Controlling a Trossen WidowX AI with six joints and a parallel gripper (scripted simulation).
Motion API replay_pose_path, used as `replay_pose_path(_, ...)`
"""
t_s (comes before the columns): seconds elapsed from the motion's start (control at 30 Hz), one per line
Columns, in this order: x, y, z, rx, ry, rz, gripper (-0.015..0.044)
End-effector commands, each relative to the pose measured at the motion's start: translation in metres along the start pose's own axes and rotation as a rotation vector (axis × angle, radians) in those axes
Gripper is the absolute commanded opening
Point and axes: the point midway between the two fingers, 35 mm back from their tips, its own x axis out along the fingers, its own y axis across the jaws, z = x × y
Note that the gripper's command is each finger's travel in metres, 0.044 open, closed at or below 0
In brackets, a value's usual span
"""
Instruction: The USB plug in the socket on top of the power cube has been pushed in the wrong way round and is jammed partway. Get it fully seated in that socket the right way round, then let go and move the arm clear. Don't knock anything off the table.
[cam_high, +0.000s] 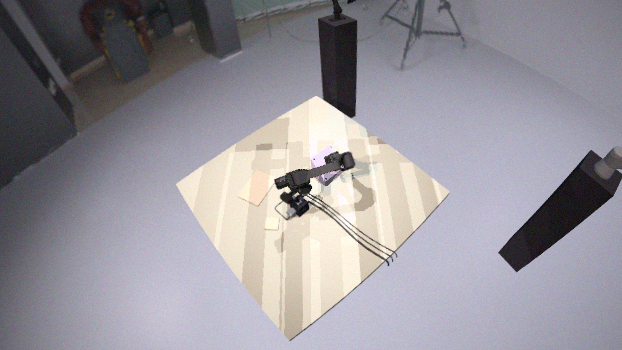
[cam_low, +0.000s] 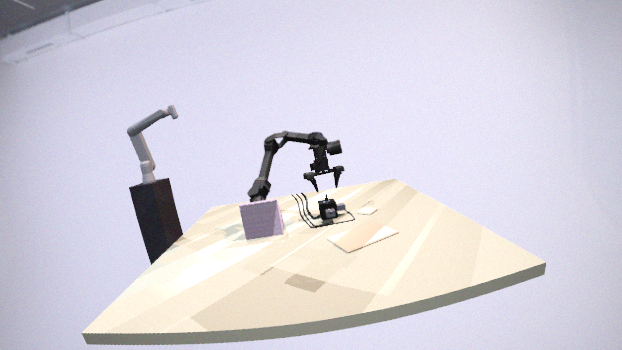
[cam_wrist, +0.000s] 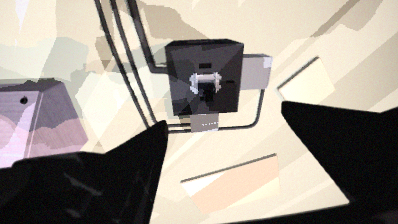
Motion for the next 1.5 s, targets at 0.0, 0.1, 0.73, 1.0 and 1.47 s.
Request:
replay_pose_path(0.0,-0.005,0.007,-0.002,0.161,-0.107,0.037,0.044)
replay_pose_path(0.1,-0.005,0.007,-0.002,0.161,-0.107,0.037,0.044)
replay_pose_path(0.73,0.008,0.008,0.0,0.161,-0.108,0.036,0.044)
replay_pose_path(1.0,0.016,0.008,0.001,0.161,-0.108,0.036,0.044)
replay_pose_path(1.47,0.024,0.008,0.001,0.155,-0.105,0.038,0.0387)
